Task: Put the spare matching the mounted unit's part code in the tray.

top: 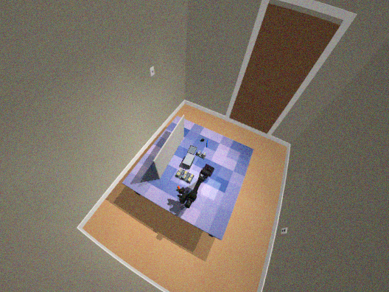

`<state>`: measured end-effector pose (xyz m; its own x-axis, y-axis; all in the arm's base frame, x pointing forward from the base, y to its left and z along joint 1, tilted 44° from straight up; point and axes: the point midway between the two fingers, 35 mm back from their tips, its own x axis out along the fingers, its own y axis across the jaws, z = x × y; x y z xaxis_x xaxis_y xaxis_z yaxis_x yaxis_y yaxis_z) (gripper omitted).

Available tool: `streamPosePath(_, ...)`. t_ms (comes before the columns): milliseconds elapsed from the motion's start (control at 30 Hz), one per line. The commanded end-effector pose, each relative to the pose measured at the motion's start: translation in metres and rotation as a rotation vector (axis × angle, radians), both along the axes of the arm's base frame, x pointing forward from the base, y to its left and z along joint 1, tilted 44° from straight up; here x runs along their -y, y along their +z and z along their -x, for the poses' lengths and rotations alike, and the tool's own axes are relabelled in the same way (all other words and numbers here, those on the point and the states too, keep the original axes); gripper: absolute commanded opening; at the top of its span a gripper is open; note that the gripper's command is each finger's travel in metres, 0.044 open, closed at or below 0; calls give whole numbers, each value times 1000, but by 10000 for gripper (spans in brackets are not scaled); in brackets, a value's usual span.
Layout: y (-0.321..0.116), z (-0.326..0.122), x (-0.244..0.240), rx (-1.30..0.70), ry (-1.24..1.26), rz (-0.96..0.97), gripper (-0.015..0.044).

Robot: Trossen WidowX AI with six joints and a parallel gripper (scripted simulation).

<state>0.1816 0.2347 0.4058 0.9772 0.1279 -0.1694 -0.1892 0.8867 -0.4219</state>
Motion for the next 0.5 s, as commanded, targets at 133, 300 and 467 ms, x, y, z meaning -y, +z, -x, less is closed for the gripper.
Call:
streamPosePath(133, 0, 0, 0, 0, 0, 0, 440)
streamPosePath(300, -8, -14, 1, -30, -14, 42, 440)
streamPosePath(467, -39, -64, 12, -156, -64, 171, 440)
